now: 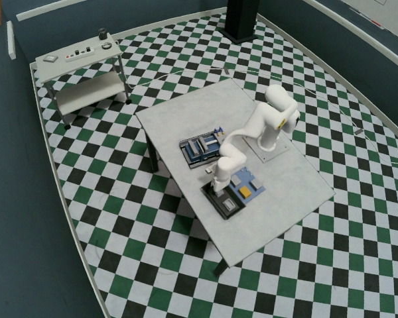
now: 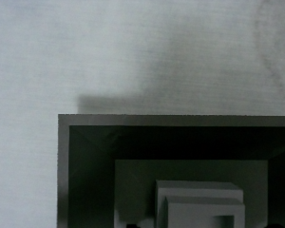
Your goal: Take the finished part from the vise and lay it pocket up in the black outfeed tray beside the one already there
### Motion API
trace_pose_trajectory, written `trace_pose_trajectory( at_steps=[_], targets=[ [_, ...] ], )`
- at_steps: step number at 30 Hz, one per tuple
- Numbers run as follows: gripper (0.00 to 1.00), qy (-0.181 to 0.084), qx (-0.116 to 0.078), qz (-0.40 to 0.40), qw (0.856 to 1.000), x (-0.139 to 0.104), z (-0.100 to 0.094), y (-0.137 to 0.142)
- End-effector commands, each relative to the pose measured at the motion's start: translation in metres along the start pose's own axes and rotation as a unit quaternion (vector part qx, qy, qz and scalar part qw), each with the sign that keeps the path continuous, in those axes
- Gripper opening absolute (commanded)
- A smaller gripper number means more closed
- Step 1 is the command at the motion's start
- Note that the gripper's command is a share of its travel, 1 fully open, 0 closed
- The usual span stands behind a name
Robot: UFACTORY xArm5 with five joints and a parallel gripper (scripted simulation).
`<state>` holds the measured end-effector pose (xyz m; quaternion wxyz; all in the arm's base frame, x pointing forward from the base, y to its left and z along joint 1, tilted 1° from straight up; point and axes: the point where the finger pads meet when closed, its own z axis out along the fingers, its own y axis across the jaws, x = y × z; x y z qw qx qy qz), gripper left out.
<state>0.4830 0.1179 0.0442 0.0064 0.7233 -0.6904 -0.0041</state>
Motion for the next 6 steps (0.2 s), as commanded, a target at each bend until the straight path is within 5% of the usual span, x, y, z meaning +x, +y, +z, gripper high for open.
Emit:
trace_pose_trajectory(
  at_steps=[1, 6],
  targets=[
    [0.69, 0.0, 0.002, 0.0, 1.0, -0.0003, -0.0018, -0.0016],
    [0.69, 0.0, 0.002, 0.0, 1.0, -0.0003, -0.0018, -0.0016]
  ],
)
